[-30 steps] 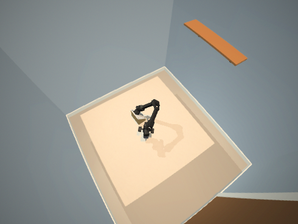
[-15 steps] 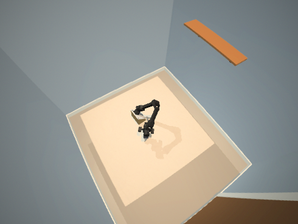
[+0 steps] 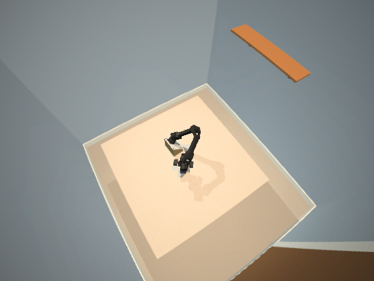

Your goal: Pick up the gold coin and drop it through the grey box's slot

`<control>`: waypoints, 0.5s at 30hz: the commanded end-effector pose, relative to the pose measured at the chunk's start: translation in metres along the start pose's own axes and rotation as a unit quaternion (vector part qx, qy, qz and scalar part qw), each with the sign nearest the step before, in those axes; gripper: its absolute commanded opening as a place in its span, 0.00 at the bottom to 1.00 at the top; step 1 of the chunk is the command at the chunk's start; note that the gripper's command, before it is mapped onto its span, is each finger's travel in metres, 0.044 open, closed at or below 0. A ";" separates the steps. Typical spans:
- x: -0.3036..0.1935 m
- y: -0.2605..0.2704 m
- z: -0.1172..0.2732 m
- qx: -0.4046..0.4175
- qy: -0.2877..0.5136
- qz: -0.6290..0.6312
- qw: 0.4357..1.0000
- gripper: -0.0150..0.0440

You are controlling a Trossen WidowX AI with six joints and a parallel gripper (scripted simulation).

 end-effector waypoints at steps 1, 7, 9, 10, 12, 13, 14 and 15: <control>0.000 0.000 0.000 0.000 0.000 0.001 1.000 0.53; 0.000 0.000 0.001 0.000 0.000 0.001 1.000 0.57; 0.000 0.000 0.009 0.000 0.000 0.000 1.000 0.66; 0.000 0.000 0.014 0.000 0.000 0.000 1.000 0.70; 0.000 0.000 0.018 0.000 0.000 0.000 1.000 0.79; 0.000 0.000 0.020 0.000 0.000 0.000 1.000 0.84; 0.000 0.000 0.027 0.000 0.000 -0.001 1.000 0.88; -0.001 -0.001 0.039 0.001 0.001 -0.002 1.000 0.93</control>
Point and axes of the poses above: the point midway between the two fingers, 35 mm back from their tips, its own z axis back along the fingers, its own y axis across the jaws, x = y × z, the point moved 6 cm from there along z, back along the fingers, and after that the axes turned 6 degrees about z, right-handed, at the moved point
